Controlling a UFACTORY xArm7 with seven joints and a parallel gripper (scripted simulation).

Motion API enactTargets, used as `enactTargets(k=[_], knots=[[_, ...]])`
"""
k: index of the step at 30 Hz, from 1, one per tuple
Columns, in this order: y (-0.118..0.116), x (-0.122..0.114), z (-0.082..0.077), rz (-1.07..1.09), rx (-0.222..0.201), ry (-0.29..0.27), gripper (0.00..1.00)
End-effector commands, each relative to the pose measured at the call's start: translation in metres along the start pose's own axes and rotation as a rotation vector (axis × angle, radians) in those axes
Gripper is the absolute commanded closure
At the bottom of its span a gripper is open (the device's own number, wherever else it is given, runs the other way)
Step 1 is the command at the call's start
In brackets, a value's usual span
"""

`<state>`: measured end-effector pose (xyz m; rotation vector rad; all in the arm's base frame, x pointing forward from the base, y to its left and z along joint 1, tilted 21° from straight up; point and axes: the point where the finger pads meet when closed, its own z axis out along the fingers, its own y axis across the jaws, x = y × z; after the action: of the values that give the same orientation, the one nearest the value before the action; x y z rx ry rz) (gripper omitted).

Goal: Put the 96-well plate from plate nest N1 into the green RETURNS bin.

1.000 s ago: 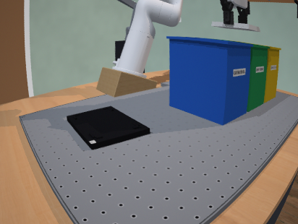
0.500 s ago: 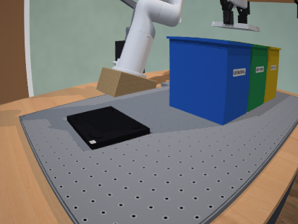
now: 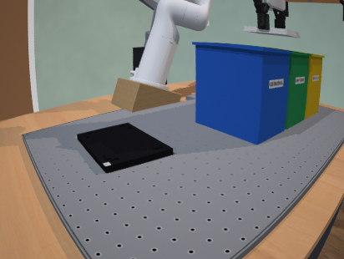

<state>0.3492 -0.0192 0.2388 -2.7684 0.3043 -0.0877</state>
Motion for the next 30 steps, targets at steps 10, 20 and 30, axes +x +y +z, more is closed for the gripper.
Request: enactTargets(k=[10, 20, 30], knots=[[0.0, 0.001, 0.014, 0.0, 0.0, 0.004, 1.0], [0.0, 0.001, 0.014, 0.0, 0.0, 0.004, 1.0], [0.0, 0.001, 0.014, 0.0, 0.0, 0.004, 1.0]])
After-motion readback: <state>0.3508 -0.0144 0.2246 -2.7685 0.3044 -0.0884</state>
